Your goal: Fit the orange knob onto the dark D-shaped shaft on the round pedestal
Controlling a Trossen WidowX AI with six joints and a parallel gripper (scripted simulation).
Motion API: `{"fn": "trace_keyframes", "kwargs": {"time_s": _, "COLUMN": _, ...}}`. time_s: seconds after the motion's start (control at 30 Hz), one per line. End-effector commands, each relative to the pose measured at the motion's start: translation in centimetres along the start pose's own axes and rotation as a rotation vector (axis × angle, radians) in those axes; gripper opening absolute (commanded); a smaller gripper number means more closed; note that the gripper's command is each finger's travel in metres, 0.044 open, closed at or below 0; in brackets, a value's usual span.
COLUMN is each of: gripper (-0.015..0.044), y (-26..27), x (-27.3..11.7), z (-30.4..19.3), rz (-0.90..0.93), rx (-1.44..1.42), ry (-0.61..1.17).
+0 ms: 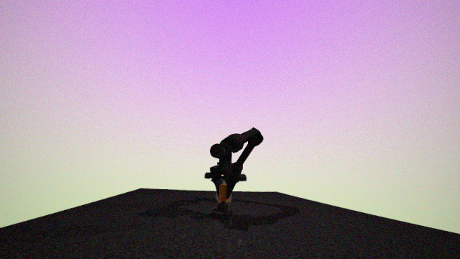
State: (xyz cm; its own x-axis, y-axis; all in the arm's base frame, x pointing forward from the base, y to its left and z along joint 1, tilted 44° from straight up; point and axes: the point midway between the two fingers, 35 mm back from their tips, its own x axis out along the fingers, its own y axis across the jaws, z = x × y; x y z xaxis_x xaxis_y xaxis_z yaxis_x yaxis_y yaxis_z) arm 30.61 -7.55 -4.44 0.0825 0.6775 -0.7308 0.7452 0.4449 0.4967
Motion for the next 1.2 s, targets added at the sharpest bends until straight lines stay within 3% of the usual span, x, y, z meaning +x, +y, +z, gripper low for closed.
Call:
{"fn": "trace_keyframes", "kwargs": {"time_s": 0.0, "gripper": 0.0, "y": 0.07, "x": -0.38, "z": 0.05, "rz": -0.001, "rx": -0.002, "ry": -0.003}}
{"fn": "trace_keyframes", "kwargs": {"time_s": 0.3, "gripper": 0.0, "y": 0.22, "x": -0.38, "z": 0.29, "rz": 0.0, "rx": 0.205, "ry": -0.003}}
{"fn": "trace_keyframes", "kwargs": {"time_s": 1.17, "gripper": 0.0, "y": 0.18, "x": -0.05, "z": 0.16, "rz": 0.0, "rx": 0.208, "ry": -0.003}}
